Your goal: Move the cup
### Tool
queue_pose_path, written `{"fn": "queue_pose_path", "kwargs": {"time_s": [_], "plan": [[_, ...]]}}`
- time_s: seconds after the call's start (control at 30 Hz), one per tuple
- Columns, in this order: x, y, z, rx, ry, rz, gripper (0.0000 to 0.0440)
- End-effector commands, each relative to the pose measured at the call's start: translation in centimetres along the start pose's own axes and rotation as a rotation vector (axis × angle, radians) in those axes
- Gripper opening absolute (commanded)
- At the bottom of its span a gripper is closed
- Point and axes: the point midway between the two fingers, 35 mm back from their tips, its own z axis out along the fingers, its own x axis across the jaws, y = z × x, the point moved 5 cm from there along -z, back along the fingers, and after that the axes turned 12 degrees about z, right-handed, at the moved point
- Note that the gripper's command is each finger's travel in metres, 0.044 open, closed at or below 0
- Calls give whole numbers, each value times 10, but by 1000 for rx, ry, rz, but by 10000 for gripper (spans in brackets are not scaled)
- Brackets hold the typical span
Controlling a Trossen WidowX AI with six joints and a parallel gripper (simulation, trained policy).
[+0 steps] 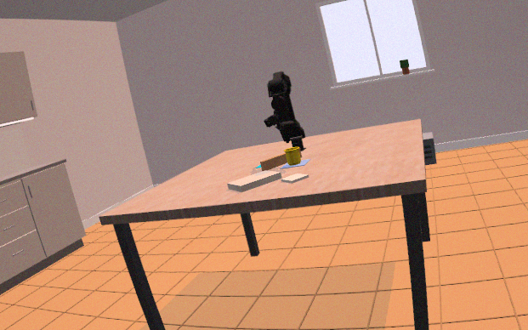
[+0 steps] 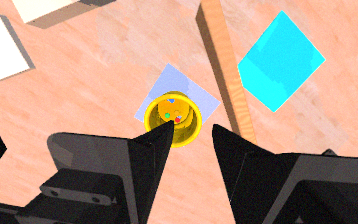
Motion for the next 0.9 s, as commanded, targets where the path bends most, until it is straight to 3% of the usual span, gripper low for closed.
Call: {"fn": "queue_pose_path", "kwargs": {"time_s": [0.0, 0.57, 0.8, 0.87], "plan": [[1, -1, 14, -4, -33, 9, 176], [-1, -8, 79, -3, -109, -40, 178], [-4, -6, 87, -11, -106, -91, 30], [-5, -6, 84, -13, -103, -97, 22]]}}
